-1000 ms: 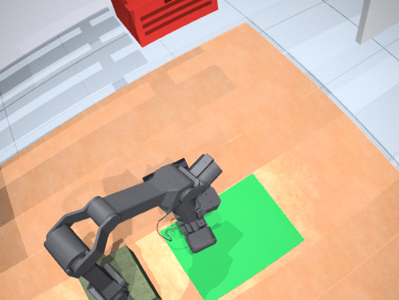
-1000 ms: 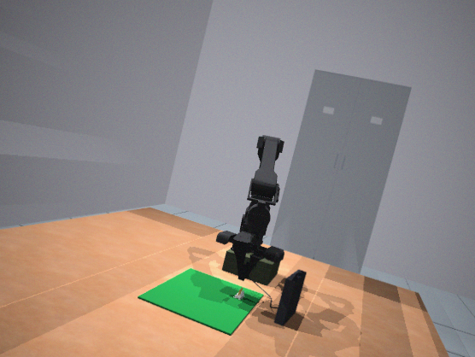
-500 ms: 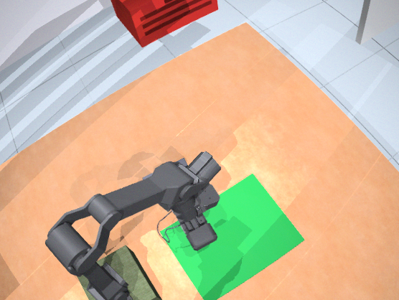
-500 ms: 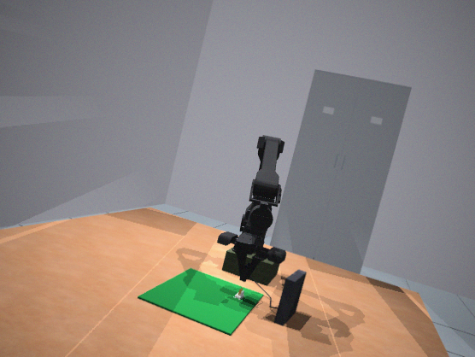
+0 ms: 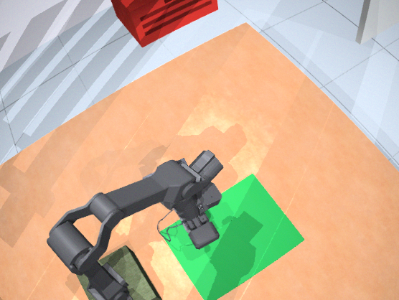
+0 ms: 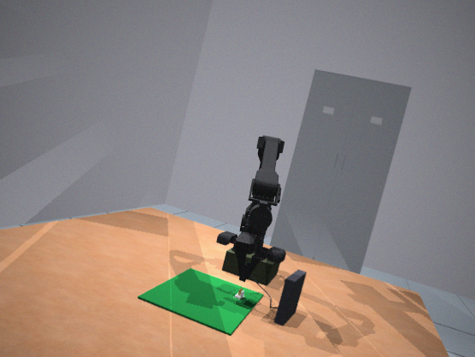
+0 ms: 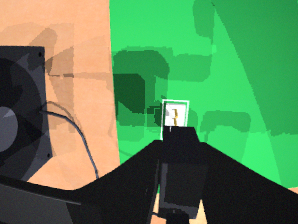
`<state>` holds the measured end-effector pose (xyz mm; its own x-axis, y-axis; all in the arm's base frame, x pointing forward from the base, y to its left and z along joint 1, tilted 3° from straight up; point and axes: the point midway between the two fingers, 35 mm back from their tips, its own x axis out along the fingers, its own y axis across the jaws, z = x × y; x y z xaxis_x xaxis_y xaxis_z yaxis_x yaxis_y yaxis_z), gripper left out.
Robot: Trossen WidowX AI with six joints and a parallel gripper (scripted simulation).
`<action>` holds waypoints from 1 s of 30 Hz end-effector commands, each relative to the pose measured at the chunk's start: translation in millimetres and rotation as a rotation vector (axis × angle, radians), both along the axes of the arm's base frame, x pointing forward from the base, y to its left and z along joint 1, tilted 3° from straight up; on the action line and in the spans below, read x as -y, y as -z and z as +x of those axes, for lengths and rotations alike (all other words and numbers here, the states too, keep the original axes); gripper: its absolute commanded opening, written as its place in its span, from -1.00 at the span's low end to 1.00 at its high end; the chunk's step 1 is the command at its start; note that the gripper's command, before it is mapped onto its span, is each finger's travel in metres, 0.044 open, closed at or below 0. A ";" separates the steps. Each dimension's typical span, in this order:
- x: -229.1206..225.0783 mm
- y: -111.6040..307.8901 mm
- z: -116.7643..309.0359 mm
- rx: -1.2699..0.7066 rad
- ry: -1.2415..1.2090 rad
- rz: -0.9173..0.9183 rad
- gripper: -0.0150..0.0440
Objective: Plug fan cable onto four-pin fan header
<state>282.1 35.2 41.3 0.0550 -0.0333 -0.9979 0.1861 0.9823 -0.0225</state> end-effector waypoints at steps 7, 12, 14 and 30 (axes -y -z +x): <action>2.1 23.1 1.3 -0.005 -0.003 -0.006 -0.49; 2.1 23.1 1.3 -0.005 -0.003 -0.006 -0.49; 2.1 23.1 1.3 -0.005 -0.003 -0.006 -0.49; 2.1 24.4 1.4 -0.005 -0.003 -0.006 -0.49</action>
<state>283.4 33.8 18.5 0.0515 -0.0340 -0.9981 0.1865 0.9822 -0.0239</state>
